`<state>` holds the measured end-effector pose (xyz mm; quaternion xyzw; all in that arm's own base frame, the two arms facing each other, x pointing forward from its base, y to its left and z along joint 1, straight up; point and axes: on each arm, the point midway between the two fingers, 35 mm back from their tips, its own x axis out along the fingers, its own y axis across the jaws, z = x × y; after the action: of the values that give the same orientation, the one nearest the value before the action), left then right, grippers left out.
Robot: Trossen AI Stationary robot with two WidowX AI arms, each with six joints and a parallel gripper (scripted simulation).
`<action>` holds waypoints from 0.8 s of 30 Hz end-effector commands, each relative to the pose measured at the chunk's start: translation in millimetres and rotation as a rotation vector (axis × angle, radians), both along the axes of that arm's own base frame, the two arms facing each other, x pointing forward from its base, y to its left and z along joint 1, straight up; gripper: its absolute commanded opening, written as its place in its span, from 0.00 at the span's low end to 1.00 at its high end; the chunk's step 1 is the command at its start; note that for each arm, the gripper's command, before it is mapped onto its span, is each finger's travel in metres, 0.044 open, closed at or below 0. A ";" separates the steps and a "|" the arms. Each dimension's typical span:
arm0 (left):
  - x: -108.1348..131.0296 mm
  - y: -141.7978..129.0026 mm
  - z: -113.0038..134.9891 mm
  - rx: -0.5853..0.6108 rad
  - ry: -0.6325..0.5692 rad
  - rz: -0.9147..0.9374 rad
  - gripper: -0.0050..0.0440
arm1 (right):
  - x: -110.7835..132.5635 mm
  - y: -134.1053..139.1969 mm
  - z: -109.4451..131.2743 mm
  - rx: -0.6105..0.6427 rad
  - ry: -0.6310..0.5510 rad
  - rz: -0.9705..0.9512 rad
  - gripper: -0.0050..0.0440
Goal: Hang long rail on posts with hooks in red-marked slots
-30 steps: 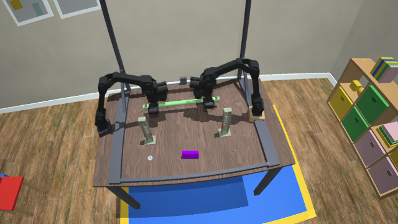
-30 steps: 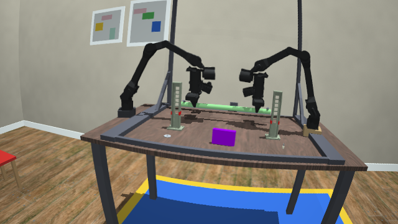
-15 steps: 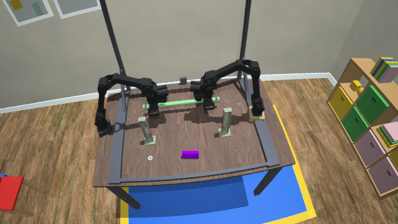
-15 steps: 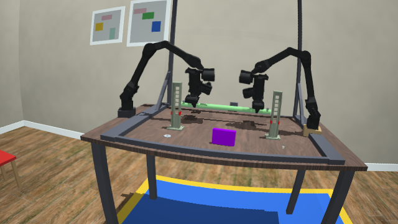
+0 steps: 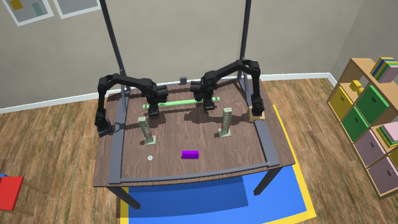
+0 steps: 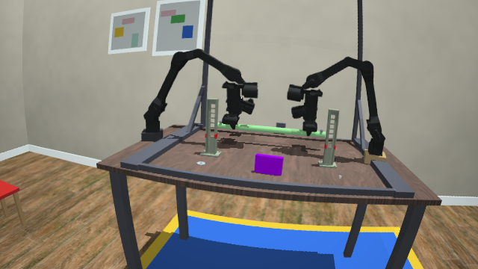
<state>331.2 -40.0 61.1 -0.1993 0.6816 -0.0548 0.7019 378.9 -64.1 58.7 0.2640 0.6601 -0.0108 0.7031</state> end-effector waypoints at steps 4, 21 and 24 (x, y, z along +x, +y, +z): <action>3.1 0.1 -5.7 -0.007 -0.041 -0.001 0.00 | 3.0 -1.8 -4.2 -0.007 -0.043 0.000 0.00; 3.5 0.7 -41.5 -0.007 -0.040 -0.001 0.00 | 3.6 -2.8 -33.2 -0.007 -0.042 0.000 0.00; 3.5 0.8 -44.6 -0.007 -0.040 -0.001 0.00 | 3.7 -2.9 -36.4 -0.007 -0.042 0.000 0.00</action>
<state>331.0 -39.3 15.1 -0.1988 0.6762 -0.0565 0.7072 377.9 -65.1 18.6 0.2638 0.6561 -0.0112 0.7069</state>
